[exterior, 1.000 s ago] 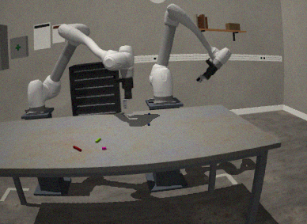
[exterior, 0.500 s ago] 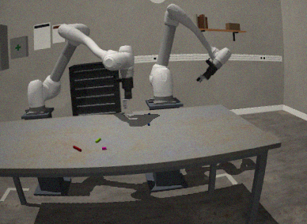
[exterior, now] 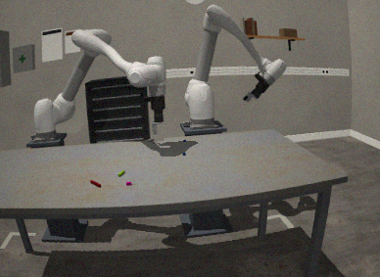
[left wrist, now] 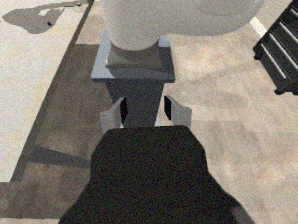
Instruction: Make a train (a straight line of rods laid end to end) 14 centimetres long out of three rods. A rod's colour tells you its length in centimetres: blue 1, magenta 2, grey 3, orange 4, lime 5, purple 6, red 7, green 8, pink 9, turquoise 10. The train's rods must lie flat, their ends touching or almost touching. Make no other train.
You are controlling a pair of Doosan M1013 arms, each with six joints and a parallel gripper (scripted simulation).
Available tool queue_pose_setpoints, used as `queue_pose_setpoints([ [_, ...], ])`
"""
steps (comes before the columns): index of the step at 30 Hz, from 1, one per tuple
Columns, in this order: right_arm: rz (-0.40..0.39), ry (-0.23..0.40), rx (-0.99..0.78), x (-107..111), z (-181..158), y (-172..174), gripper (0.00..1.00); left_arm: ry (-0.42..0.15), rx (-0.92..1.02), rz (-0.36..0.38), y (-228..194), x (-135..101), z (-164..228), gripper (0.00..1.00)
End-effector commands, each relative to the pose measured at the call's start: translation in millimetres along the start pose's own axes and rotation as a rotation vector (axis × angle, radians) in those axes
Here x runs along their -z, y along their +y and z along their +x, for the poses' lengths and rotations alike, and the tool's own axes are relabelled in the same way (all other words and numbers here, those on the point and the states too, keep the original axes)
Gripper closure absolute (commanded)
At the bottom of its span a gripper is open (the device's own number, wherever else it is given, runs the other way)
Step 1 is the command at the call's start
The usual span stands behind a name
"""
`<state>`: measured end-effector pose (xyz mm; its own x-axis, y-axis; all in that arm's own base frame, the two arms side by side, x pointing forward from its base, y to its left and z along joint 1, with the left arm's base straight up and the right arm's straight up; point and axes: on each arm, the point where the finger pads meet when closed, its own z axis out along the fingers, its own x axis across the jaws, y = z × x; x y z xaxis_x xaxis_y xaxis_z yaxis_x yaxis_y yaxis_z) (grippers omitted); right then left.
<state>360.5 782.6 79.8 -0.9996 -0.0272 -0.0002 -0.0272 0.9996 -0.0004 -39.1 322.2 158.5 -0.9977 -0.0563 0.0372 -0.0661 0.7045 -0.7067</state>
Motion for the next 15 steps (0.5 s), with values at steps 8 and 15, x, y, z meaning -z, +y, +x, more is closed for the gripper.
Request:
queue_pose_setpoints([
  [8,-0.002,-0.001,0.0,1.4,-0.3,0.4,0.0,0.0,0.0,-0.001,-0.1,0.4,0.1,0.0],
  [15,-0.002,-0.001,-0.037,1.9,-6.8,1.8,0.0,0.0,0.0,-0.001,-0.1,0.4,0.1,0.0],
])
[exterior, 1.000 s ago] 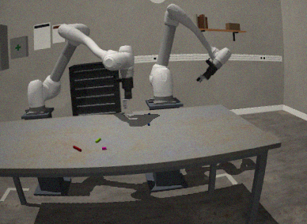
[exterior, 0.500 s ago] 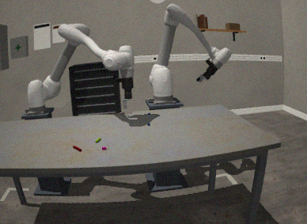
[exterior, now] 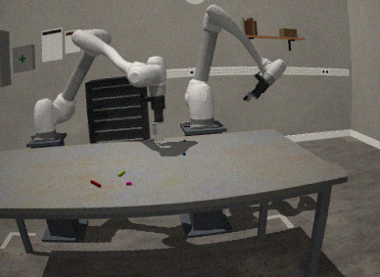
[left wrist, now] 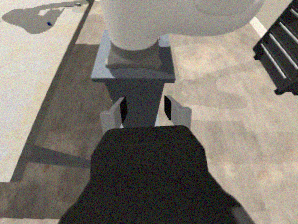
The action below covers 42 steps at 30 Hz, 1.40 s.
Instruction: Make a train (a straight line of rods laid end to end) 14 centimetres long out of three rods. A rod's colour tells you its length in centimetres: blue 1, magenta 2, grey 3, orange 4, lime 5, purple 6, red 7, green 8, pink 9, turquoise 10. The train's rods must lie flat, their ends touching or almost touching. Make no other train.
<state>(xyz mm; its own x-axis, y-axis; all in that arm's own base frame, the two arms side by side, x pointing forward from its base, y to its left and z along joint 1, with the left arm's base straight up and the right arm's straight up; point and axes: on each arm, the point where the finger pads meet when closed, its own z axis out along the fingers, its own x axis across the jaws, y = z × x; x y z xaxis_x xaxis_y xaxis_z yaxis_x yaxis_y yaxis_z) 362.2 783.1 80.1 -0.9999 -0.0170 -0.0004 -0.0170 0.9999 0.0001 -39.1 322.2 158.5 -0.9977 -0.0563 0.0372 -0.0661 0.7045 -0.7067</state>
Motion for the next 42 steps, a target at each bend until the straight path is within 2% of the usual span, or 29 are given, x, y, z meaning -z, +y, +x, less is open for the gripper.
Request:
queue_pose_setpoints([
  [1,-0.001,-0.001,-0.052,1.8,-9.4,2.4,0.0,0.0,0.0,-0.001,-0.1,0.4,0.1,0.0],
  [3,-0.001,-0.001,-0.126,2.8,-22.5,5.1,0.0,0.0,0.0,-0.001,-0.1,0.4,0.1,0.0],
  [5,-0.001,-0.001,-0.126,2.8,-22.5,5.1,0.0,0.0,0.0,-0.001,-0.1,0.4,0.1,0.0],
  [8,-0.001,-0.001,-0.297,4.9,-53.0,10.4,0.0,0.0,0.0,-0.001,-0.1,0.4,0.1,0.0],
  [20,-0.001,-0.001,-0.764,9.4,-138.6,18.3,0.0,0.0,0.0,-0.001,-0.1,0.4,0.1,0.0],
  [22,-0.001,-0.001,-0.764,9.4,-138.6,18.3,0.0,0.0,0.0,-0.001,-0.1,0.4,0.1,0.0],
  [23,-0.001,-0.001,-0.877,10.3,-159.9,18.6,0.0,0.0,0.0,-0.001,-0.1,0.4,0.1,0.0],
  [37,-0.002,0.0,-1.411,13.0,-262.6,10.7,0.0,0.0,0.0,-0.001,-0.1,0.4,0.1,0.0],
  [39,-0.002,0.0,-1.411,13.0,-262.6,10.7,0.0,0.0,0.0,-0.001,-0.1,0.4,0.1,0.0],
  [40,-0.002,0.0,-1.528,13.3,-285.4,6.7,0.0,0.0,0.0,-0.001,-0.1,0.4,0.1,0.0],
  [42,-0.002,0.0,-1.578,13.4,-295.3,4.7,0.0,0.0,0.0,-0.001,-0.1,0.4,0.1,0.0],
])
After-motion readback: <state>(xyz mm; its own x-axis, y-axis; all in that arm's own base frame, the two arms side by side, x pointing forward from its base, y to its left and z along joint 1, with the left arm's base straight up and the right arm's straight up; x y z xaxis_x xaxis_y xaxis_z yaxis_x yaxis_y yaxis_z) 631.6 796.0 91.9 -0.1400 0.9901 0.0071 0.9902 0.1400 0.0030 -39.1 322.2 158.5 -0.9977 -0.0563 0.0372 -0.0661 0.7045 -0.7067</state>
